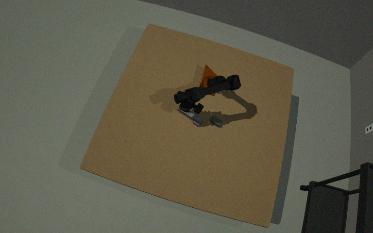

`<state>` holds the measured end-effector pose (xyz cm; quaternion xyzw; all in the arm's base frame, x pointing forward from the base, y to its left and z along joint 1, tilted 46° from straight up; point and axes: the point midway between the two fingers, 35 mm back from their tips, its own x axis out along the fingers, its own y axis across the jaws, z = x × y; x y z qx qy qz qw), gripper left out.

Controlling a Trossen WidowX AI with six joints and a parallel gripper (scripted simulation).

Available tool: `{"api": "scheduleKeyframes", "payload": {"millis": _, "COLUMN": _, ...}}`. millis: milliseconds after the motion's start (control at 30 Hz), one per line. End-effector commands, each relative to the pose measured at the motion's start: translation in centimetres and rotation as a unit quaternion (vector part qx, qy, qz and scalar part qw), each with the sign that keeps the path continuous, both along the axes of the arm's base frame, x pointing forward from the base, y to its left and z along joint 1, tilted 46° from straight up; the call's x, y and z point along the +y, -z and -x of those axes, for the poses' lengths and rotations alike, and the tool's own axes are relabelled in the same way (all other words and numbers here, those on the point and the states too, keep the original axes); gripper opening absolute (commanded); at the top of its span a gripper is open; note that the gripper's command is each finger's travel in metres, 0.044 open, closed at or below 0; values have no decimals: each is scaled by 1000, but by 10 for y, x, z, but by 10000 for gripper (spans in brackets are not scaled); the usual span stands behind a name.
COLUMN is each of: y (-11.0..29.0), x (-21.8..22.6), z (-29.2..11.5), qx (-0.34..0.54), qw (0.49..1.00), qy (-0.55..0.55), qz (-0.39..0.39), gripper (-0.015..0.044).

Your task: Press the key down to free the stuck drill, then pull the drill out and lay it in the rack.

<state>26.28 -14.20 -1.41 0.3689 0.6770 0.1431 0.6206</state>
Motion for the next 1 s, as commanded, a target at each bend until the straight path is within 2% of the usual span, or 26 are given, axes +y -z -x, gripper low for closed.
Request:
{"api": "scheduleKeyframes", "payload": {"millis": 0, "y": 11, "x": 19, "z": 4, "qx": 18, "qw": 1000, "qy": -13, "qz": -18, "gripper": 0}}
{"api": "scheduleKeyframes", "payload": {"millis": 433, "y": 16, "x": 25, "z": 3, "qx": 18, "qw": 1000, "qy": -13, "qz": -18, "gripper": 0}}
{"api": "scheduleKeyframes", "payload": {"millis": 567, "y": 6, "x": 11, "z": 0, "qx": 18, "qw": 1000, "qy": -13, "qz": -17, "gripper": 105}}
{"api": "scheduleKeyframes", "payload": {"millis": 800, "y": -35, "x": -34, "z": 0, "qx": 18, "qw": 1000, "qy": -13, "qz": -16, "gripper": 289}}
{"api": "scheduleKeyframes", "payload": {"millis": 900, "y": -35, "x": -30, "z": -3, "qx": 3, "qw": 1000, "qy": -15, "qz": -9, "gripper": 368}}
{"api": "scheduleKeyframes", "payload": {"millis": 967, "y": -39, "x": -11, "z": -15, "qx": -58, "qw": 995, "qy": -81, "qz": -3, "gripper": 420}}
